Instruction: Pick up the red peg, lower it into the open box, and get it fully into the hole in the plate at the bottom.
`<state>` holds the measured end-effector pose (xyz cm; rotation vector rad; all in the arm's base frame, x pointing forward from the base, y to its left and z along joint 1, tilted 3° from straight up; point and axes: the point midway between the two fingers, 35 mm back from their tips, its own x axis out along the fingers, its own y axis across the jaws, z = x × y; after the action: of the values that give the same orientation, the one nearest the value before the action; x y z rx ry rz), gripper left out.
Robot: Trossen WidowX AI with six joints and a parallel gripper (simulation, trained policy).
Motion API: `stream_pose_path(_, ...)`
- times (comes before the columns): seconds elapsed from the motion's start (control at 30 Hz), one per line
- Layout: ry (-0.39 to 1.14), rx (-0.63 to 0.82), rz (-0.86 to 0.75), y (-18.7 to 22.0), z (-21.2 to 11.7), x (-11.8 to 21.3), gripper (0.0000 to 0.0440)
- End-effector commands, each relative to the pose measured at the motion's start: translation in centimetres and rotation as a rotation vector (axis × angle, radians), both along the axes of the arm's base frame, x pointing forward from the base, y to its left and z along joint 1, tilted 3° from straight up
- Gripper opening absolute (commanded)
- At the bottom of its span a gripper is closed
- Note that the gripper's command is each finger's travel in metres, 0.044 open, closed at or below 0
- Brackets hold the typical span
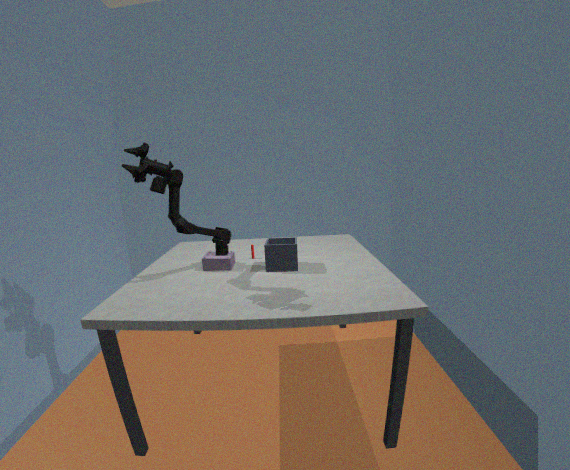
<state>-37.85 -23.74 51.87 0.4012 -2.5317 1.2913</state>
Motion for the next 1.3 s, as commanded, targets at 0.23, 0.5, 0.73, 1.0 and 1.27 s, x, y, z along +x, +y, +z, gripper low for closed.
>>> stream_pose_path(0.23, 0.207, -0.173, 0.032, 4.4, 5.0, 3.1, 0.044)
stream_pose_path(0.5, 0.438, -0.328, 0.046, 9.6, 9.2, 7.4, 0.044)
stream_pose_path(0.73, 0.658, -0.428, 0.043, 14.4, 12.0, 12.3, 0.044)
stream_pose_path(1.0, 0.902, -0.49, 0.014, 19.3, 14.0, 18.2, 0.044)
stream_pose_path(1.27, 1.142, -0.506, -0.039, 23.2, 14.7, 24.3, 0.044)
